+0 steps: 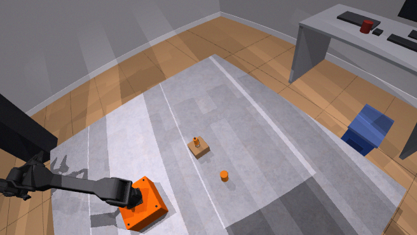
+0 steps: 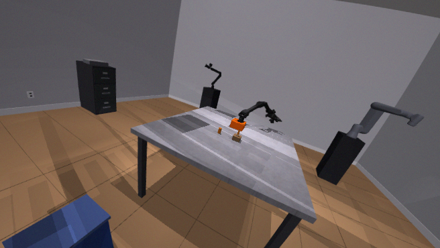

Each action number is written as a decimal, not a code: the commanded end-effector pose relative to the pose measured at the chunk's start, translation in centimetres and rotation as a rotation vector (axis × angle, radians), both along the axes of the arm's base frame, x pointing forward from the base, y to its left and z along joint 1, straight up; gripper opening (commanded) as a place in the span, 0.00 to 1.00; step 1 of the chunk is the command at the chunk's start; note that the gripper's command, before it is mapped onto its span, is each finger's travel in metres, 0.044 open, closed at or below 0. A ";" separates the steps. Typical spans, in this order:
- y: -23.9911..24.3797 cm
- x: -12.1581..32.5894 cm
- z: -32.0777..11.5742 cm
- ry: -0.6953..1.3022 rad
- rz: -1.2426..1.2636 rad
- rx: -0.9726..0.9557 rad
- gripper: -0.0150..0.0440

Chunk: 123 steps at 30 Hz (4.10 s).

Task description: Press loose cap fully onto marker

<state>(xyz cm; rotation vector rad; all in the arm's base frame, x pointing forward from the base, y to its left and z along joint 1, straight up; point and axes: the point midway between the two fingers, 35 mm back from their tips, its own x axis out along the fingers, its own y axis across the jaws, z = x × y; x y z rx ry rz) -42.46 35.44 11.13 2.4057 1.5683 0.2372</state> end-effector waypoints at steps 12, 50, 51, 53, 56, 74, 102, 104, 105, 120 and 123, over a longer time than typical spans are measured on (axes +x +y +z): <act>11.5 11.7 0.2 0.223 -0.189 -0.058 0.68; 0.7 75.6 -2.6 1.255 -1.490 0.402 0.68; -0.9 76.7 -2.8 1.282 -1.533 0.434 0.68; -4.1 78.7 -3.0 1.336 -1.620 0.502 0.68; -9.1 81.0 -3.2 1.415 -1.750 0.617 0.68; -39.4 79.5 -3.3 1.822 -2.434 1.771 0.68; -42.0 77.8 -8.5 1.849 -2.481 1.998 0.68; -42.0 77.8 -8.8 1.849 -2.481 1.998 0.68; -42.0 77.8 -9.0 1.849 -2.481 1.998 0.68; -42.0 77.9 -11.4 1.848 -2.482 1.999 0.68; -42.0 77.9 -11.9 1.848 -2.482 1.999 0.68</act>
